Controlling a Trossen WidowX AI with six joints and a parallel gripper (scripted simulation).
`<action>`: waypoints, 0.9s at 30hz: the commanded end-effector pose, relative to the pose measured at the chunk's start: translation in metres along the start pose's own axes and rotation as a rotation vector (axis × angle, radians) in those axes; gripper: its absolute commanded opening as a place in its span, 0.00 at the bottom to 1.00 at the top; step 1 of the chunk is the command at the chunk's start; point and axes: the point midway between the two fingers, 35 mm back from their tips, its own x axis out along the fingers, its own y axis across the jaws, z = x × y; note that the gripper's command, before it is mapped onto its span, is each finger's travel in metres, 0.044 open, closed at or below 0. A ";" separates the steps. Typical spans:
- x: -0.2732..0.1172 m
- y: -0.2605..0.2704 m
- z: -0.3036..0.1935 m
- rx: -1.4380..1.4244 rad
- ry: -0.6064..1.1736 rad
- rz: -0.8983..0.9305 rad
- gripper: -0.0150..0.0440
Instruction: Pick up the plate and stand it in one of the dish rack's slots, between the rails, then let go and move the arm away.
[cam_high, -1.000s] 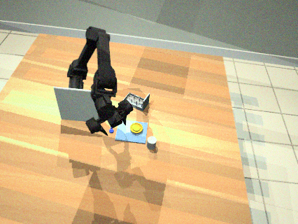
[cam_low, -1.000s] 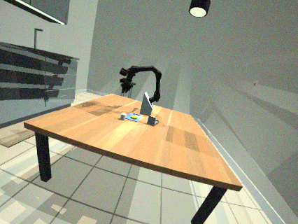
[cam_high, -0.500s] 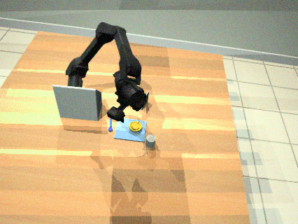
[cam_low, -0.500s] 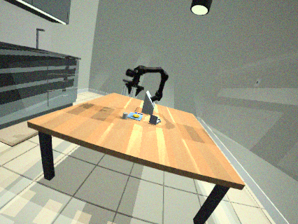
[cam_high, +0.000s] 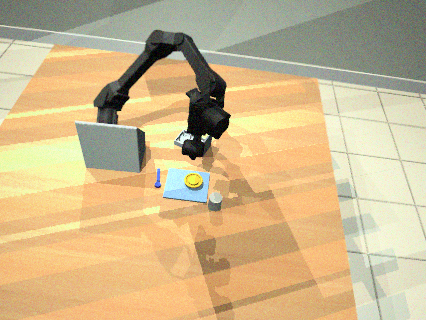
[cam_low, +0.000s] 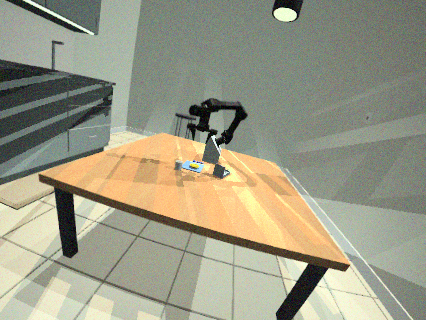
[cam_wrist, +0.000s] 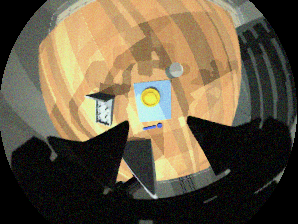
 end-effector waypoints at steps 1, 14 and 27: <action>0.001 0.002 0.002 -0.022 0.001 0.000 0.93; 0.113 0.002 0.003 -0.023 0.000 0.005 0.93; 0.131 0.002 0.004 -0.023 0.000 0.005 0.93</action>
